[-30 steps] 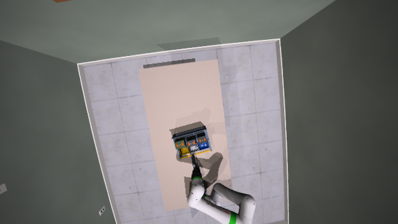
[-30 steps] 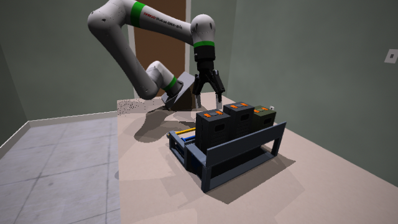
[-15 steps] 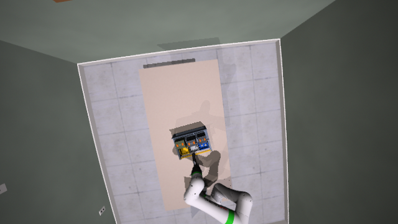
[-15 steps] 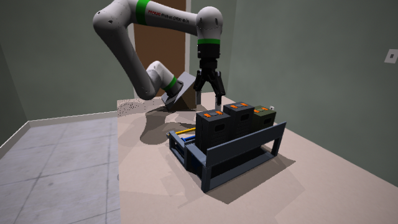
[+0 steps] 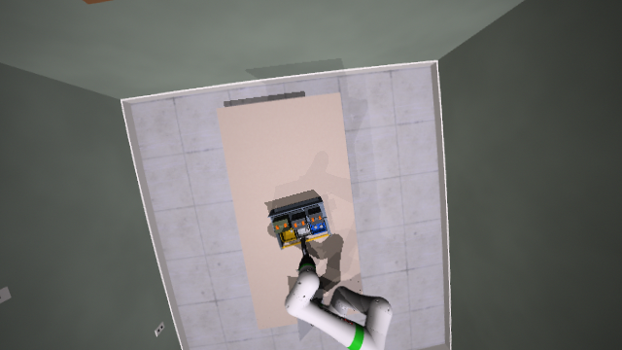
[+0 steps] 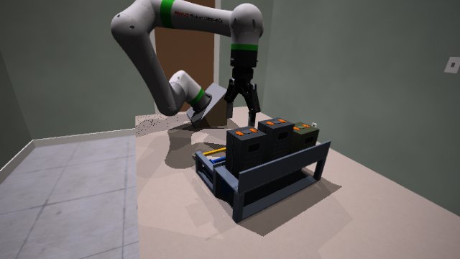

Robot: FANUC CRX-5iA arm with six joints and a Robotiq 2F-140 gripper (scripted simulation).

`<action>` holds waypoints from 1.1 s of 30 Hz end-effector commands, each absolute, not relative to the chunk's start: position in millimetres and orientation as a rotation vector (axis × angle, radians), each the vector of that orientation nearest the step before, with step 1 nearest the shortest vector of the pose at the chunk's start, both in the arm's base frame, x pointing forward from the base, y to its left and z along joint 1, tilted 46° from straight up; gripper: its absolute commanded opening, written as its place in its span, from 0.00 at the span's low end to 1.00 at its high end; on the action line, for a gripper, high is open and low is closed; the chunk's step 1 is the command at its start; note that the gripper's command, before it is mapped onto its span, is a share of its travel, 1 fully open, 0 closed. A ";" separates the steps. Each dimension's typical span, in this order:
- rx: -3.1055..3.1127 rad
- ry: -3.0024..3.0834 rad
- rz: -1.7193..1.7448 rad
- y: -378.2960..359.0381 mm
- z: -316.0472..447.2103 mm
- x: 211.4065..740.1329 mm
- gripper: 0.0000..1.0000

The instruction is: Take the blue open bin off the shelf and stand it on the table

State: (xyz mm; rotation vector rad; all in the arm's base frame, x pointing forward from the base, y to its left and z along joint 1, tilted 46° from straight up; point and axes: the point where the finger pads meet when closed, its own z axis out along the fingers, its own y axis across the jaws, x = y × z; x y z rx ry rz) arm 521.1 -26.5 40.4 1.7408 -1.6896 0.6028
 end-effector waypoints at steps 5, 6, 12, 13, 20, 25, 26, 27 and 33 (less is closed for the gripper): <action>1.741 -1.690 0.603 -25.2 42.0 520.9 1.00; 1.741 -1.690 0.603 -25.2 42.0 520.9 1.00; 1.741 -1.690 0.603 -25.2 42.0 520.9 1.00; 1.741 -1.690 0.603 -25.2 42.0 520.9 1.00; 1.741 -1.690 0.603 -24.4 43.0 520.7 1.00; 1.741 -1.690 0.603 -24.4 43.0 520.7 1.00; 1.741 -1.690 0.603 -24.4 43.0 520.7 1.00; 1.741 -1.690 0.603 -24.4 43.0 520.7 1.00; 1.741 -1.690 0.603 -24.4 43.0 520.7 0.28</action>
